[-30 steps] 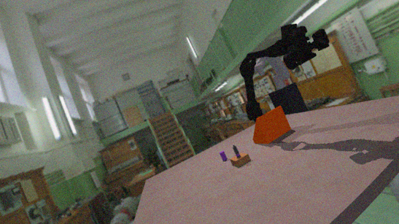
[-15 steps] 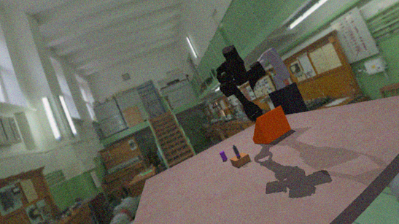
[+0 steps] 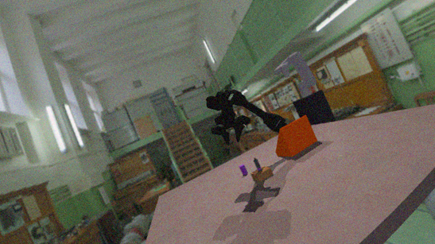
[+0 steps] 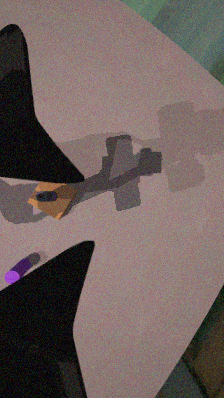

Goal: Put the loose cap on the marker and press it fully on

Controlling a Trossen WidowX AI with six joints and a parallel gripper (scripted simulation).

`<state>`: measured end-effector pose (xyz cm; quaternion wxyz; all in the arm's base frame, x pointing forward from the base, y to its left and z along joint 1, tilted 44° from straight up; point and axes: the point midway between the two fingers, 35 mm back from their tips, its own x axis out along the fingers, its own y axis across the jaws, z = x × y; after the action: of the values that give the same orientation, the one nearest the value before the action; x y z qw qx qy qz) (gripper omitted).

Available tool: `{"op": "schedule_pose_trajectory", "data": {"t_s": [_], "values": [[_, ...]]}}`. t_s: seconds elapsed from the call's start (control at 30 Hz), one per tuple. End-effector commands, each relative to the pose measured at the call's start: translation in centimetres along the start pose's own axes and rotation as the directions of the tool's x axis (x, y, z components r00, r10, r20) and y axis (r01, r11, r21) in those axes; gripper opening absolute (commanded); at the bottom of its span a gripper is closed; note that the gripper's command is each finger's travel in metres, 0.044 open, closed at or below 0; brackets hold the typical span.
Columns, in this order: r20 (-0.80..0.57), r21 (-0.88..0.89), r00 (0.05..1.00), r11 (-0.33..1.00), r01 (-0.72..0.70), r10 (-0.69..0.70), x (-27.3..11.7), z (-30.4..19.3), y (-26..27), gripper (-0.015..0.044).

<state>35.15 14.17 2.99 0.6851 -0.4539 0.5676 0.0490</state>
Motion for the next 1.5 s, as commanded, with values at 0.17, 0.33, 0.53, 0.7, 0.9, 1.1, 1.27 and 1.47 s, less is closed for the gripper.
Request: {"op": "schedule_pose_trajectory", "data": {"t_s": [0.17, 0.33, 0.53, 0.7, 0.9, 1.1, 1.27, 1.47], "values": [[-0.272, -0.042, 0.962, 0.999, 0.009, -0.02, 1.0, -11.3, -8.8, 0.0249], [-0.423, -0.062, 0.906, 0.998, -0.034, 0.005, 0.6, -18.5, -11.8, 0.0249], [-0.441, -0.063, 0.897, 0.997, -0.042, 0.01, 1.8, -19.3, -12.4, 0.0249], [-0.442, -0.063, 0.897, 0.997, -0.041, 0.008, 3.9, -20.4, -12.4, 0.0249], [-0.442, -0.063, 0.897, 0.997, -0.04, 0.008, 5.3, -20.9, -12.5, 0.0249], [-0.443, -0.063, 0.896, 0.997, -0.042, 0.01, 5.9, -21.2, -12.5, 0.0249], [-0.444, -0.062, 0.896, 0.997, -0.043, 0.011, 6.6, -21.6, -12.5, 0.0249], [-0.443, -0.062, 0.896, 0.997, -0.042, 0.01, 7.5, -21.9, -12.5, 0.0249]]}}
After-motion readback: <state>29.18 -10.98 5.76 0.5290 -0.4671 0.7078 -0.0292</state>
